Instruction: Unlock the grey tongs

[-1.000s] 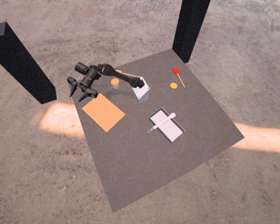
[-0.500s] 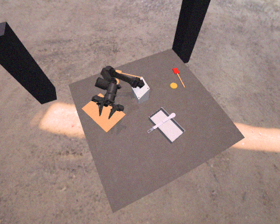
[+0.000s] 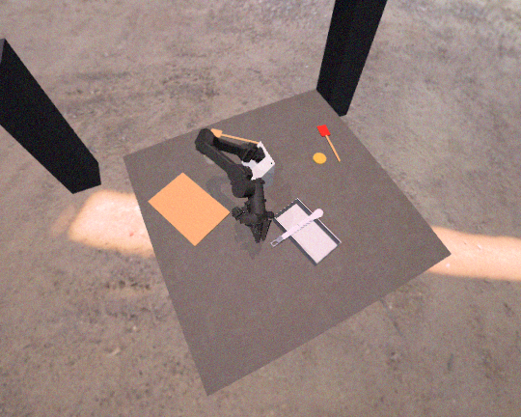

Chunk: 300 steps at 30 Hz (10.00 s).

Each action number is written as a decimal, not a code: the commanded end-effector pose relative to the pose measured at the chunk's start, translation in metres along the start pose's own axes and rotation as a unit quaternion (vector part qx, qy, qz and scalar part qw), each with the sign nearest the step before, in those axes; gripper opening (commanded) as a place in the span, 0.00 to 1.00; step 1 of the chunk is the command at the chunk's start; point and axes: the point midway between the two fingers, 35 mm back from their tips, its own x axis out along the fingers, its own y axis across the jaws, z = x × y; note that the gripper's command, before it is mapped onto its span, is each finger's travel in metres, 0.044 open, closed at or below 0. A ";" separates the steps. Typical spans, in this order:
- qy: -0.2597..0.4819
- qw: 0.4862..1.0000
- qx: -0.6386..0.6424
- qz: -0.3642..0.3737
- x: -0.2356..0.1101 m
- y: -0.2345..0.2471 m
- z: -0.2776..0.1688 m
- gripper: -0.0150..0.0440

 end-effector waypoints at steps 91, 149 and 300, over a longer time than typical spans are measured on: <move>0.109 0.875 -0.362 -0.303 0.035 -0.379 -0.031 0.35; 0.069 0.821 -0.363 -0.435 0.005 -0.327 -0.064 0.00; -0.202 0.854 -0.057 -0.477 -0.212 -0.164 0.445 0.00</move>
